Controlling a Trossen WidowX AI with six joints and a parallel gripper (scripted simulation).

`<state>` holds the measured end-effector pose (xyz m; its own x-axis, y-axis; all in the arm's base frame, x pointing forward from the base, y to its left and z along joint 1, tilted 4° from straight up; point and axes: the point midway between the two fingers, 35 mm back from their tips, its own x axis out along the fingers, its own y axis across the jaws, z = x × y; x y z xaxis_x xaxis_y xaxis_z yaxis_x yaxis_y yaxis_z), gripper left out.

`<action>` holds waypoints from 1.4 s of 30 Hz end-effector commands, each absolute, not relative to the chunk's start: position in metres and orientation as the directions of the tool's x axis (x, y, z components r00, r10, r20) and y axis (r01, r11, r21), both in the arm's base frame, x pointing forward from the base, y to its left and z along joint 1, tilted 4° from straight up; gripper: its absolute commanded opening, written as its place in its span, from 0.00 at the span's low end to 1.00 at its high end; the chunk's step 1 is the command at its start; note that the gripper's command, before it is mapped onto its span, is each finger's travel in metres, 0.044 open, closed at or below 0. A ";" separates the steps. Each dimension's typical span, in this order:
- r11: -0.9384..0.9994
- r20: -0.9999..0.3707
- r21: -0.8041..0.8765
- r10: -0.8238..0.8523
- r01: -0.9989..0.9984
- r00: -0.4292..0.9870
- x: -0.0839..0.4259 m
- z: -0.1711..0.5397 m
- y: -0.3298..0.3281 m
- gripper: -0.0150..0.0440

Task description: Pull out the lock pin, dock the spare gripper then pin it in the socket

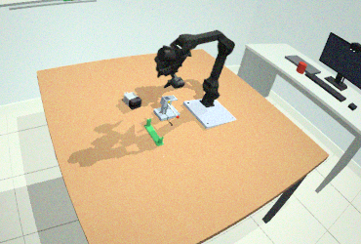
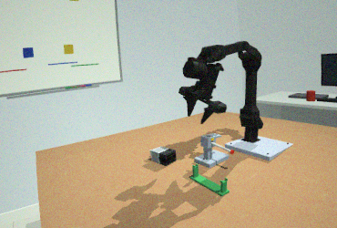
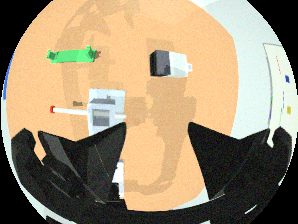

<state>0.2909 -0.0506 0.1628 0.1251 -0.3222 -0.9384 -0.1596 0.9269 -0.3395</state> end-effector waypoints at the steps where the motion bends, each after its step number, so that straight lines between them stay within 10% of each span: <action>1: 0.518 -0.993 -0.098 -0.113 -0.850 0.045 0.291 0.173 0.026 0.76; 9: -0.018 -0.999 0.045 0.008 -0.999 -0.045 0.279 0.185 0.076 0.76; 42: -0.017 -0.999 0.048 0.013 -0.999 -0.048 0.284 0.102 0.083 0.76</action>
<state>0.2841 0.0823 0.1073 -0.0446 0.0087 -0.9990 -0.9988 -0.0205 0.0444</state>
